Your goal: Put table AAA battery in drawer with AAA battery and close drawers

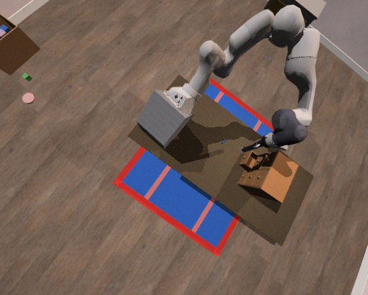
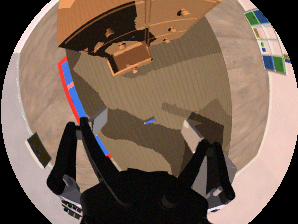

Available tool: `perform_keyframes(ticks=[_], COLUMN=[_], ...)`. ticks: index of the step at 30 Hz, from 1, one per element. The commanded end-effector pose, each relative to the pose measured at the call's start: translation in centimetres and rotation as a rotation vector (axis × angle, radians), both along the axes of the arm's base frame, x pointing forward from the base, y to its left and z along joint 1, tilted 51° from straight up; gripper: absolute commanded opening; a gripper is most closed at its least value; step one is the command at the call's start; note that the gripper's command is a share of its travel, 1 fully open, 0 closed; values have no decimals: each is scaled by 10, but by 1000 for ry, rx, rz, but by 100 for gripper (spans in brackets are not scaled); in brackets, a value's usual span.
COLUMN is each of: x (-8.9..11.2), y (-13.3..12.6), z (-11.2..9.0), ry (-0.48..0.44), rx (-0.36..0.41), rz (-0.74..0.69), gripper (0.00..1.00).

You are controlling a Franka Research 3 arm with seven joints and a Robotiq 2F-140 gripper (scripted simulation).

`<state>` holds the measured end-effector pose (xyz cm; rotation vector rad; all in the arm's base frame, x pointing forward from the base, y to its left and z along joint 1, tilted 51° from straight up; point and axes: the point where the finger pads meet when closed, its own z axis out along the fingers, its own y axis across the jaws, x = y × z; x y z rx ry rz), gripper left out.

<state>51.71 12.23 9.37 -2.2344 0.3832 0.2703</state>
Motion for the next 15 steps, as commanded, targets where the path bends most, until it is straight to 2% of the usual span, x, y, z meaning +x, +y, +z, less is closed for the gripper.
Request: perform_keyframes(ticks=[1,8,15], x=[4,10,13], y=[-1,0,1], z=[-1,0,0], ry=[-166,-258,-311], rx=[16,23,27], rz=[121,196,240], gripper=[100,100,100])
